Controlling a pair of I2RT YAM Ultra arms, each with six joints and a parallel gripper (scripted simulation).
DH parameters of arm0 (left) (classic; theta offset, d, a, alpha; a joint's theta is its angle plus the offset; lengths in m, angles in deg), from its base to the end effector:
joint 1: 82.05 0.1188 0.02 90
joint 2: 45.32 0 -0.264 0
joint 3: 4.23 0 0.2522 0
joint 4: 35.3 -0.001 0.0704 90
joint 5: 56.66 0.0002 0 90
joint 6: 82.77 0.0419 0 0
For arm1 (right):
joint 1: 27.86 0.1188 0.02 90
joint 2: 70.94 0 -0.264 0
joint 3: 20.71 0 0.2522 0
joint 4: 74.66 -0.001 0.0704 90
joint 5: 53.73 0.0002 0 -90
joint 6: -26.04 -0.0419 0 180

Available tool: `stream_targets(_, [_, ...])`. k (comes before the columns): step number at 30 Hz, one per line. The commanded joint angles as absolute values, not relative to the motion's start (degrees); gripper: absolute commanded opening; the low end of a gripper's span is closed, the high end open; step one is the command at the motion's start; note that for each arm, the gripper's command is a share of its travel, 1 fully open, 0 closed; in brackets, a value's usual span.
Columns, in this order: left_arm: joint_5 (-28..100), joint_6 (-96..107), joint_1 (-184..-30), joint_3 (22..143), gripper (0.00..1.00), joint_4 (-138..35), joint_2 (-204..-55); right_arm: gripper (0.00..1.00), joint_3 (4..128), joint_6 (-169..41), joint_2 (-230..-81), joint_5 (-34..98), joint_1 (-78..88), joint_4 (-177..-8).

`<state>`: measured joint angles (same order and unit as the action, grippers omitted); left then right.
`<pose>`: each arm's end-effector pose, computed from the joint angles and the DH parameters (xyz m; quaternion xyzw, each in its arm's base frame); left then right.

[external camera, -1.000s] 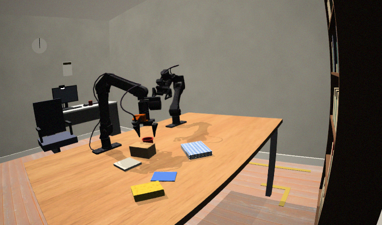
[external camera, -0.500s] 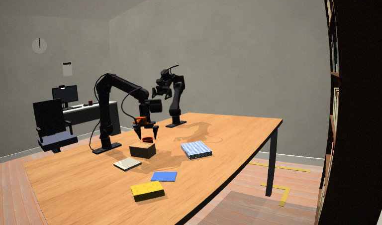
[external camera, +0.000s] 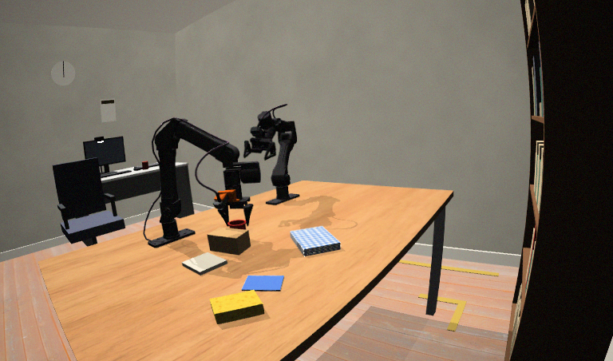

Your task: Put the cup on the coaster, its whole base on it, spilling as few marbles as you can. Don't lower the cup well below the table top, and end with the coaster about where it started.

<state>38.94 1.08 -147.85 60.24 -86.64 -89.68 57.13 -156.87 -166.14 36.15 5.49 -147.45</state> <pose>0.0643 -0.1507 0.3318 0.4536 0.7431 -0.3223 0.3716 0.2368 0.1571 0.1942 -0.4967 -0.8679 0.0007 0.0015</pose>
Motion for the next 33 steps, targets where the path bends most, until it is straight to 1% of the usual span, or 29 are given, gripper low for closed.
stream_targets(1, [38.6, 0.6, -148.3, 59.6, 1.00, -86.7, -88.5, 0.74, 57.4, -157.0, -165.8, 36.3, 5.5, -147.4])
stream_targets(10, [38.6, 0.6, -148.3, 59.6, 1.00, -86.7, -88.5, 0.61, 56.6, -157.2, -165.0, 36.3, 5.7, -147.4])
stream_targets(13, [38.6, 0.6, -148.3, 59.6, 1.00, -86.7, -88.5, 0.60, 56.6, -157.2, -165.0, 36.3, 5.7, -147.4])
stream_targets(18, [38.6, 0.6, -148.3, 59.6, 1.00, -86.7, -88.5, 0.03, 59.8, -157.2, -164.2, 36.3, 5.7, -150.8])
stream_targets(19, [38.6, 0.6, -148.3, 59.6, 1.00, -86.7, -88.5, 0.00, 60.7, -157.2, -163.8, 36.3, 5.7, -152.0])
stream_targets(27, [38.6, 0.6, -148.3, 59.6, 1.00, -86.7, -88.5, 0.00, 74.4, -157.2, -162.3, 36.3, 5.7, -167.1])
stream_targets(29, [38.6, 0.6, -148.3, 59.6, 1.00, -86.7, -88.5, 0.00, 74.4, -157.2, -162.3, 36.3, 5.7, -167.1])
stream_targets(30, [38.6, 0.6, -148.3, 59.6, 1.00, -86.7, -88.5, 0.00, 77.2, -157.2, -163.4, 36.3, 5.7, -169.5])
stream_targets(33, [38.6, 0.6, -148.3, 59.6, 1.00, -86.7, -88.5, 0.00, 80.4, -157.2, -163.8, 36.3, 5.7, -172.5])
